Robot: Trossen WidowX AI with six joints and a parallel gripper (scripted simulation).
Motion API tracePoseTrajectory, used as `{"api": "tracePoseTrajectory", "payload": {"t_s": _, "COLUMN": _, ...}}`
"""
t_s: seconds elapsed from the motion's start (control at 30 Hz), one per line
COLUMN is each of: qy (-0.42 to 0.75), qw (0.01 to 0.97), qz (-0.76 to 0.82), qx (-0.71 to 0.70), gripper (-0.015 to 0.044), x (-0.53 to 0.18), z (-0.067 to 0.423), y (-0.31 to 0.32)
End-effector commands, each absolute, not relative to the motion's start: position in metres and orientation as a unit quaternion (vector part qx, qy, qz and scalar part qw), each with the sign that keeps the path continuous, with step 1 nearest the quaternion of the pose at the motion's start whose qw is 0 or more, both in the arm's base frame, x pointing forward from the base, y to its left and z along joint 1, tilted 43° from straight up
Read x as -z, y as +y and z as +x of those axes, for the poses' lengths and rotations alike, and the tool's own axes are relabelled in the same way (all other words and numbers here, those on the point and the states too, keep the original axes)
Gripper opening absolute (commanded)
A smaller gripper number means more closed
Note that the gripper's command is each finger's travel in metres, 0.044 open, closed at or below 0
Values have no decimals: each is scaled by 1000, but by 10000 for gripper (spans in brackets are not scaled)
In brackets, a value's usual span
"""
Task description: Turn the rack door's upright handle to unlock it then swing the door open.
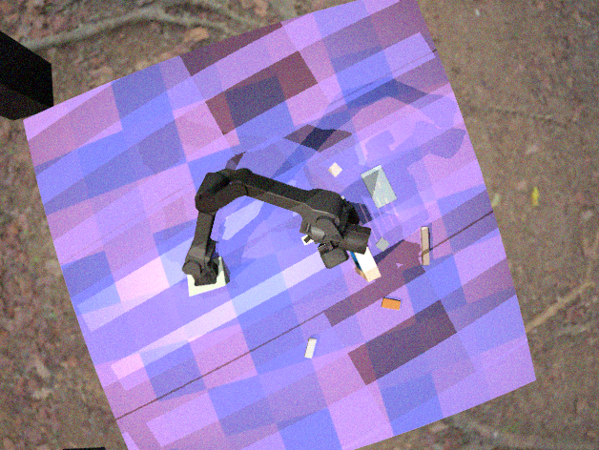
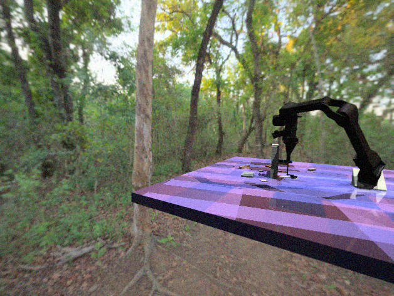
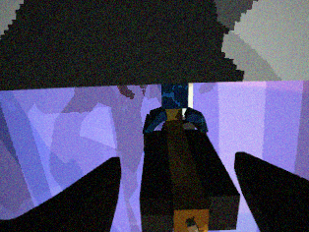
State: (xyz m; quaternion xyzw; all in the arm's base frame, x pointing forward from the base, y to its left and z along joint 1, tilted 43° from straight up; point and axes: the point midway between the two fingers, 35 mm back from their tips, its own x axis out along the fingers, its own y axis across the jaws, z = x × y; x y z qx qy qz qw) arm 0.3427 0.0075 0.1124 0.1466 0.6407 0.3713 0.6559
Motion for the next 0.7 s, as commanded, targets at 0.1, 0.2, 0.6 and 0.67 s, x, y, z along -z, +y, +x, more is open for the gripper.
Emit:
{"api": "tracePoseTrajectory", "payload": {"t_s": 0.1, "qy": 652, "qw": 646, "qz": 145, "qx": -370, "gripper": 290, "x": -104, "z": 341, "y": 13}}
{"api": "tracePoseTrajectory", "payload": {"t_s": 0.2, "qy": 652, "qw": 646, "qz": 145, "qx": -370, "gripper": 211, "x": -104, "z": 341, "y": 13}}
{"api": "tracePoseTrajectory", "payload": {"t_s": 0.6, "qy": 652, "qw": 646, "qz": 145, "qx": -370, "gripper": 52, "x": -104, "z": 341, "y": 13}}
{"api": "tracePoseTrajectory", "payload": {"t_s": 0.67, "qy": 652, "qw": 646, "qz": 145, "qx": -370, "gripper": 39, "x": -104, "z": 341, "y": 13}}
